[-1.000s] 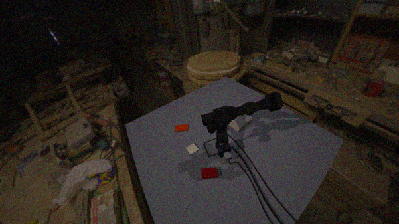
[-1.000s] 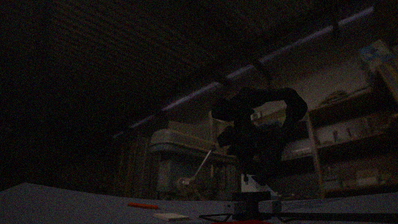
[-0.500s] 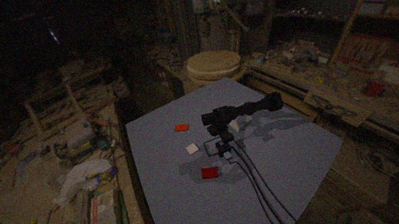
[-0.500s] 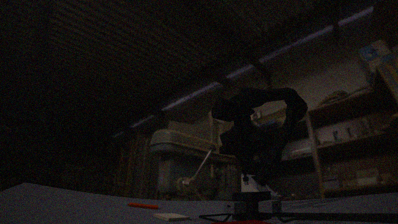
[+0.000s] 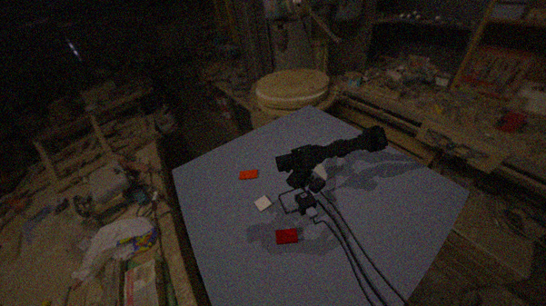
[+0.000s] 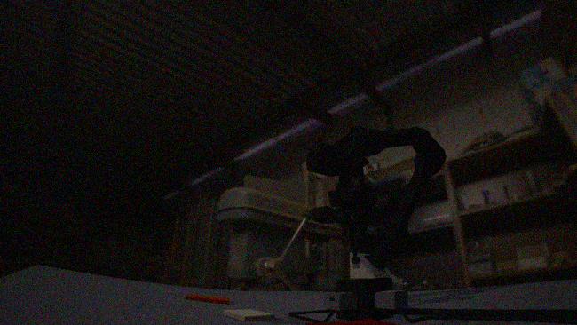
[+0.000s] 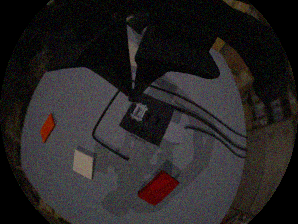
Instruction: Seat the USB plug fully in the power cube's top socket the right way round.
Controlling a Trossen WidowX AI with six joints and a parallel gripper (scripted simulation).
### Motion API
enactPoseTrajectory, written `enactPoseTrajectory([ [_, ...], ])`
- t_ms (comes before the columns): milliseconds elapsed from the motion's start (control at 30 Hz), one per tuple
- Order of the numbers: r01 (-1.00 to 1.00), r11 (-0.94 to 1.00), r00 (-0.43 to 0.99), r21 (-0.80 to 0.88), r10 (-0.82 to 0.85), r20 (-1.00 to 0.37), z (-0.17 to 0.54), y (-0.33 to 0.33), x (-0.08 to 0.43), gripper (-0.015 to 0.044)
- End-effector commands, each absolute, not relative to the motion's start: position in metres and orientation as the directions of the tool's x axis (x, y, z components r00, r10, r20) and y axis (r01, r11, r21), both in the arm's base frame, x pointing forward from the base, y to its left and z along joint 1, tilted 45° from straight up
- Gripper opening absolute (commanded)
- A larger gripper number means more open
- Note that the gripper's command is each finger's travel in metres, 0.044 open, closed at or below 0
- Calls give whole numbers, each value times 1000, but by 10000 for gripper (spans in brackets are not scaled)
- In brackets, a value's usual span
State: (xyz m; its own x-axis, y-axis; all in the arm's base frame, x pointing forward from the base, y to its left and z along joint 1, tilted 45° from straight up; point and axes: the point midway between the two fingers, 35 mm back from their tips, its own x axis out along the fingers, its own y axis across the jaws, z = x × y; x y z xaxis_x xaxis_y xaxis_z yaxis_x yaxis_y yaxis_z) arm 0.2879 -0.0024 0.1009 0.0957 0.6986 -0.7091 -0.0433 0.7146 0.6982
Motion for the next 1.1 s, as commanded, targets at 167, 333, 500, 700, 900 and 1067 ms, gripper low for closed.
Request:
enactPoseTrajectory([
  [167, -291, 701, 95, 652, 699, -709, 101, -2, 288, 0],
  [333, -413, 676, 95, 611, 699, -709, 100, -2, 288, 0],
  [500, -527, 639, 95, 560, 699, -709, 100, -2, 288, 0],
  [700, -653, 581, 95, 486, 699, -709, 100, -2, 288, 0],
  [900, -762, 509, 95, 400, 699, -709, 100, -2, 288, 0],
  [1067, -839, 439, 95, 320, 699, -709, 100, -2, 288, 0],
])
